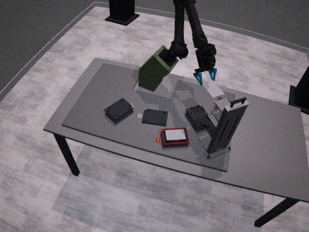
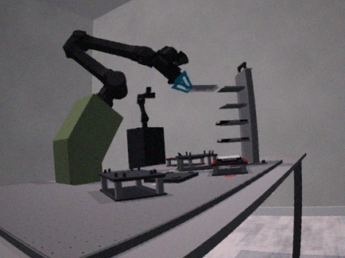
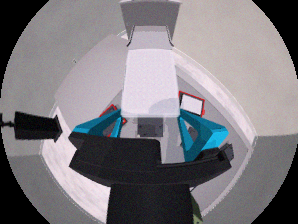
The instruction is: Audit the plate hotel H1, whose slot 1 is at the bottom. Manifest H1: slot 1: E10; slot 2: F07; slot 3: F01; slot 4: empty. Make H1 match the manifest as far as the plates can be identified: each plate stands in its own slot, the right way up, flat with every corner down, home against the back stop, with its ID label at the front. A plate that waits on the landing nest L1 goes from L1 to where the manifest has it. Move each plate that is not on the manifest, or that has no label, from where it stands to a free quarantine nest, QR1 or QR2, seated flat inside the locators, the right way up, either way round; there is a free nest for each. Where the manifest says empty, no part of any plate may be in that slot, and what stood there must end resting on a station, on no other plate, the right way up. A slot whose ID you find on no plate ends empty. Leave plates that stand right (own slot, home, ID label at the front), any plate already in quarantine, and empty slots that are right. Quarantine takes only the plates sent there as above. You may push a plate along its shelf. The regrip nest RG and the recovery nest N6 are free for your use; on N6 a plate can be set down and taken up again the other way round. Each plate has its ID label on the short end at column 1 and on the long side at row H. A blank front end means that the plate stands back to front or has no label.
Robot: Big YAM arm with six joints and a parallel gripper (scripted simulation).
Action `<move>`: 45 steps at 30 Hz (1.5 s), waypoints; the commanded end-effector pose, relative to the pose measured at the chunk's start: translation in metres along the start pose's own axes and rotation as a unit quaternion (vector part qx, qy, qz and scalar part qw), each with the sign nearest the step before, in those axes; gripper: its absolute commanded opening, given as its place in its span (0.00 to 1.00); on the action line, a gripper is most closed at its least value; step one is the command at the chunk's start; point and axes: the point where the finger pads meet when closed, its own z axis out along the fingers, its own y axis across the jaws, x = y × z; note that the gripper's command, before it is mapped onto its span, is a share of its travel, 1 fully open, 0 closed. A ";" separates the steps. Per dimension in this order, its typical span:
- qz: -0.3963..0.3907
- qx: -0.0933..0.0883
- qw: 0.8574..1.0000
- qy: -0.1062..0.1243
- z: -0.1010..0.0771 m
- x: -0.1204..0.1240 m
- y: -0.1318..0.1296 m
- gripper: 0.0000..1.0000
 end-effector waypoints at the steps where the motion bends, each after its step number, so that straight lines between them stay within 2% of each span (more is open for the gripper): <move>1: -0.013 -0.004 1.000 -0.027 -0.011 -0.027 0.009 0.86; 2: -0.009 -0.002 1.000 -0.014 -0.008 -0.011 0.004 0.86; 3: -0.007 -0.002 1.000 -0.009 -0.007 -0.004 0.003 0.86; 14: -0.003 -0.004 1.000 -0.008 -0.014 0.010 0.005 0.86; 17: -0.002 -0.003 1.000 -0.008 -0.014 0.011 0.004 0.86; 18: -0.006 -0.007 1.000 -0.024 -0.020 -0.007 0.011 0.86; 20: 0.000 -0.005 1.000 -0.007 -0.016 0.015 0.005 0.86; 34: 0.000 -0.005 1.000 -0.007 -0.023 0.029 0.005 0.86; 35: -0.007 -0.009 0.999 -0.036 -0.032 -0.001 0.014 0.86; 37: -0.006 -0.012 0.999 -0.030 -0.025 0.009 0.012 0.86; 40: -0.001 -0.007 1.000 -0.013 -0.018 0.027 0.006 0.86; 45: -0.003 -0.009 1.000 -0.018 -0.018 0.023 0.008 0.86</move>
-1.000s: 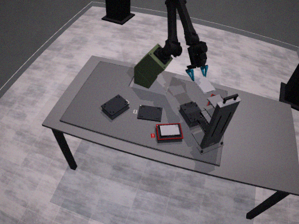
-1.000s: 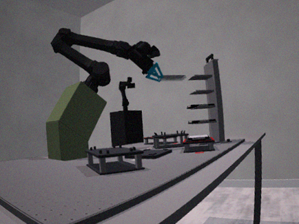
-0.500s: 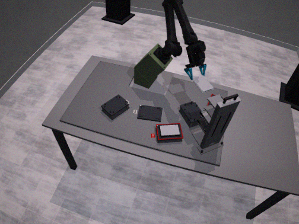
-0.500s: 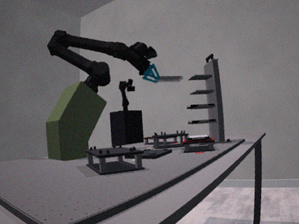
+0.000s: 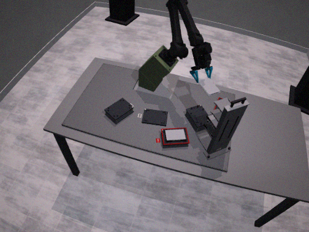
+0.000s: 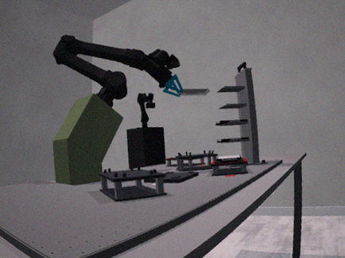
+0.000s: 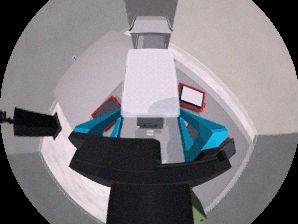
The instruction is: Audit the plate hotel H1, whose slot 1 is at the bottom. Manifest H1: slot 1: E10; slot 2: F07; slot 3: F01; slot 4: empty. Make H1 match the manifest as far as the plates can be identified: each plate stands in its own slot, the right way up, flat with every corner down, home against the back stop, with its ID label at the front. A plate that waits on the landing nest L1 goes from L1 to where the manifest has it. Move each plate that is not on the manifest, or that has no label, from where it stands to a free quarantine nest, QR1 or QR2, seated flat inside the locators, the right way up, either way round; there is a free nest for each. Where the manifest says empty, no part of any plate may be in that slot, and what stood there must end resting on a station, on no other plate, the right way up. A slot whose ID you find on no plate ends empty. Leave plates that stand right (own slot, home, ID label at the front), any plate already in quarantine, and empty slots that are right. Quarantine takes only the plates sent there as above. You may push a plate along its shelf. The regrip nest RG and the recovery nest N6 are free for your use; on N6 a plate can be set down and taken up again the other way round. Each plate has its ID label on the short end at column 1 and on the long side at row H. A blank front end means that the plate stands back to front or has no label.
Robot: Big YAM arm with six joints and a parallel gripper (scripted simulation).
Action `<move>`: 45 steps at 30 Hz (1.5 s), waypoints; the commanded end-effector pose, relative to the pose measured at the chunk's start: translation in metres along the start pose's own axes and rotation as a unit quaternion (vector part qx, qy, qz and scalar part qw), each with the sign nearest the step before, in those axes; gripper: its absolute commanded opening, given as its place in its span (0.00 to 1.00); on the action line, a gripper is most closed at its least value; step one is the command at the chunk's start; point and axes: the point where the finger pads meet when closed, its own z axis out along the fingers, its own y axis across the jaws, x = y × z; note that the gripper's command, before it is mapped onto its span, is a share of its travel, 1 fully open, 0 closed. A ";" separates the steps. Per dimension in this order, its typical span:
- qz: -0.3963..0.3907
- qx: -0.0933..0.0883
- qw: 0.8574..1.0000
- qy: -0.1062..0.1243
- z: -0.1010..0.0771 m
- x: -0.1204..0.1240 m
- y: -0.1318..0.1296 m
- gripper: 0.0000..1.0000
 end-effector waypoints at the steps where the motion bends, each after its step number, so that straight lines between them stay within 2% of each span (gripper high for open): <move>1: 0.002 -0.007 1.000 -0.018 0.001 -0.012 0.006 0.86; 6: 0.002 -0.006 1.000 -0.016 0.003 -0.008 0.005 0.86; 7: -0.003 -0.012 0.999 -0.034 -0.003 -0.030 0.013 0.86; 11: 0.002 -0.006 1.000 -0.016 0.005 -0.007 0.005 0.86; 40: 0.002 -0.007 1.000 -0.019 0.013 -0.001 0.006 0.86; 41: 0.004 0.000 1.000 -0.022 0.013 -0.004 0.002 0.86; 44: 0.003 -0.006 1.000 -0.016 0.015 0.004 0.005 0.86; 45: 0.002 -0.007 1.000 -0.020 0.014 -0.001 0.007 0.86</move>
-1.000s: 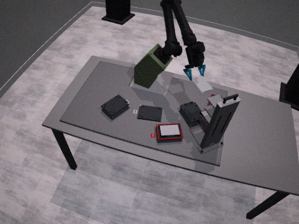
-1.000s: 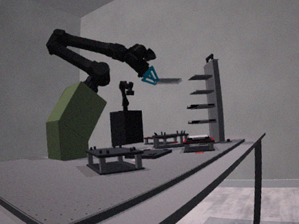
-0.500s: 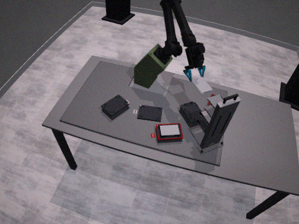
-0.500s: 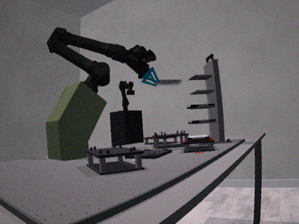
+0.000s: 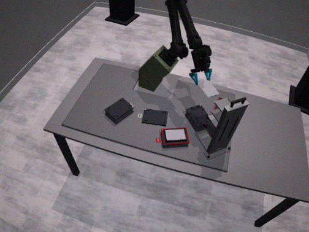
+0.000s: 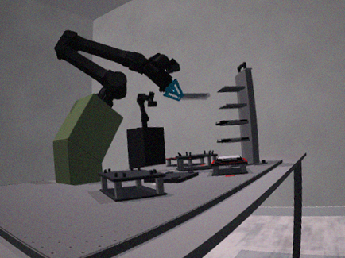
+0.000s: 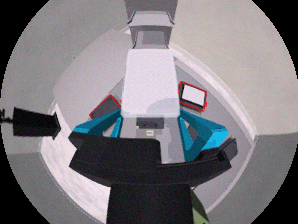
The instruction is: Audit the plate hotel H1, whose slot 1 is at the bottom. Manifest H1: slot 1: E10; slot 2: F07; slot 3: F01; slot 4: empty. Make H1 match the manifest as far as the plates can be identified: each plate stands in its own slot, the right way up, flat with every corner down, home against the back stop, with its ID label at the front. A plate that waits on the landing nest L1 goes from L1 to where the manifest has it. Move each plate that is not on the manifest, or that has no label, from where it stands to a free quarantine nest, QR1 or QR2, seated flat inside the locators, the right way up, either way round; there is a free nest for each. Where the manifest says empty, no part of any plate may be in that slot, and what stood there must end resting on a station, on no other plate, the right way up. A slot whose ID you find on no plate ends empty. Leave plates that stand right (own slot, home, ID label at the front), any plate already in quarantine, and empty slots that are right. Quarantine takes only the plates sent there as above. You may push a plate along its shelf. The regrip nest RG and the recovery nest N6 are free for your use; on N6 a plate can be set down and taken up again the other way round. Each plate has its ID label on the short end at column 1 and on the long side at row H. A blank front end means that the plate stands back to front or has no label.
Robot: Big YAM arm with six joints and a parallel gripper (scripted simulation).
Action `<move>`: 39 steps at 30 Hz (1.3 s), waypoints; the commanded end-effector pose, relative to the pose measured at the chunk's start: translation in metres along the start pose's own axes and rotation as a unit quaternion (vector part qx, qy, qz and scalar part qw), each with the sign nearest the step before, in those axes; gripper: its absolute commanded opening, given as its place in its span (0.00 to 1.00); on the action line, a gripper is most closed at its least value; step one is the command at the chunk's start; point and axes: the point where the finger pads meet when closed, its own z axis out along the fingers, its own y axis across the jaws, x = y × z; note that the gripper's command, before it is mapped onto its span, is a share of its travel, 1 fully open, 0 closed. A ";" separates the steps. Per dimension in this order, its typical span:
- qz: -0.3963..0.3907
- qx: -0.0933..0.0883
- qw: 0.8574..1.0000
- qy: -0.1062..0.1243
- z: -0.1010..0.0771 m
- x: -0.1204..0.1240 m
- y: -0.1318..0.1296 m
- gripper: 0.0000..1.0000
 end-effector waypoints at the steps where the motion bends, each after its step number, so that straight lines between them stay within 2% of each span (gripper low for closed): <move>1: 0.002 -0.008 1.000 -0.020 0.001 -0.014 0.007 0.86; 12: 0.003 -0.006 1.000 -0.015 0.005 -0.006 0.005 0.86; 13: 0.000 -0.011 0.999 -0.033 0.001 -0.027 0.012 0.86; 17: 0.003 -0.006 1.000 -0.015 0.007 -0.004 0.005 0.86; 29: 0.003 -0.007 1.000 -0.016 0.010 -0.002 0.005 0.86; 30: 0.003 -0.007 1.000 -0.023 0.009 -0.009 0.007 0.86; 32: 0.004 -0.006 1.000 -0.015 0.012 0.001 0.005 0.86; 37: 0.003 -0.008 1.000 -0.020 0.013 -0.004 0.007 0.86; 39: 0.004 -0.006 1.000 -0.015 0.014 0.003 0.005 0.86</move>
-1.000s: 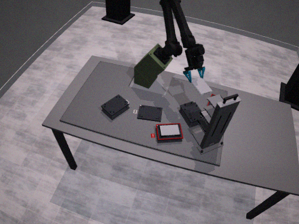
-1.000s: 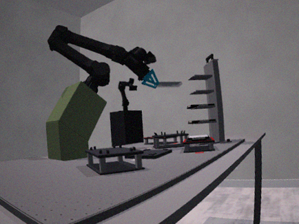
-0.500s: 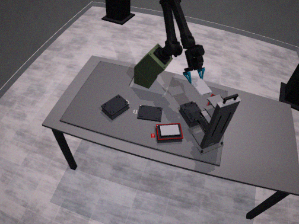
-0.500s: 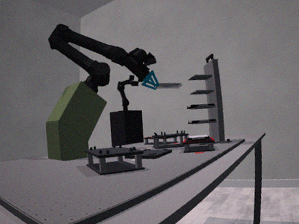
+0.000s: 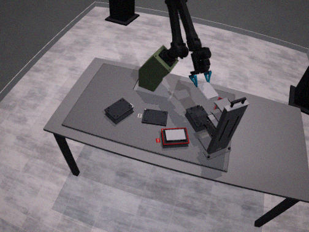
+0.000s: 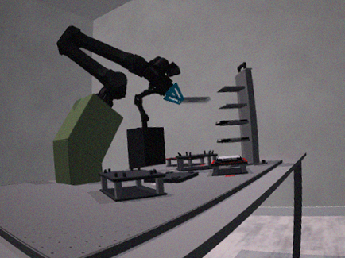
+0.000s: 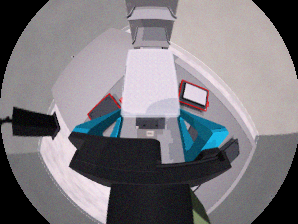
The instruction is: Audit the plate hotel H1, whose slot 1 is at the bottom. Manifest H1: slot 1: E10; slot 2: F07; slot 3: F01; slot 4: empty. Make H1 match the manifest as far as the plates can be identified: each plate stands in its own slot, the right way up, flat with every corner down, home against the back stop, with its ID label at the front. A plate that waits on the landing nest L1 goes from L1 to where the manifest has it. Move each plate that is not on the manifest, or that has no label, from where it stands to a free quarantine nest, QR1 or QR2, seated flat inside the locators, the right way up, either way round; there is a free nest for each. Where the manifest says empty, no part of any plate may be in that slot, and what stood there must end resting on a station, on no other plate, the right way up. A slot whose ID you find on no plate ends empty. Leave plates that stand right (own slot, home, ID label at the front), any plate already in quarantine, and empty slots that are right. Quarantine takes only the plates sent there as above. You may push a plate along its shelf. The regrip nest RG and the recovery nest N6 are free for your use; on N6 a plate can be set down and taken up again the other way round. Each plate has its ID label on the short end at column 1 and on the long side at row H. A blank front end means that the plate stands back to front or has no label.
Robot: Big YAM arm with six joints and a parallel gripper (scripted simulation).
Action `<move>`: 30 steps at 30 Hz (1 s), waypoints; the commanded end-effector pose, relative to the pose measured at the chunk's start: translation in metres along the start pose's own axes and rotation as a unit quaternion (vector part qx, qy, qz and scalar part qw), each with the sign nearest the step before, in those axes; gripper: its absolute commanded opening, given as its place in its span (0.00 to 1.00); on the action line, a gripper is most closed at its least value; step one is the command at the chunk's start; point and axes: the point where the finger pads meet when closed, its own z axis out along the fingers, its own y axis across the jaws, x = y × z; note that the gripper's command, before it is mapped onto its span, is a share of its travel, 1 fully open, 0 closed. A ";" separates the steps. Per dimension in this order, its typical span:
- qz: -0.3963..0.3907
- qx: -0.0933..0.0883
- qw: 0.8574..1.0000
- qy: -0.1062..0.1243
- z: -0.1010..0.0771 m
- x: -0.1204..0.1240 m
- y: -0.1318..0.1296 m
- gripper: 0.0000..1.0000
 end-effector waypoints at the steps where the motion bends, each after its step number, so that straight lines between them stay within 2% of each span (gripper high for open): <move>1: 0.004 -0.006 1.000 -0.014 0.003 -0.007 0.004 0.86; 24: 0.004 -0.006 1.000 -0.017 0.009 -0.004 0.005 0.86; 25: 0.006 0.000 1.000 -0.018 0.009 -0.004 0.001 0.86; 30: 0.004 -0.007 1.000 -0.018 0.011 -0.004 0.006 0.86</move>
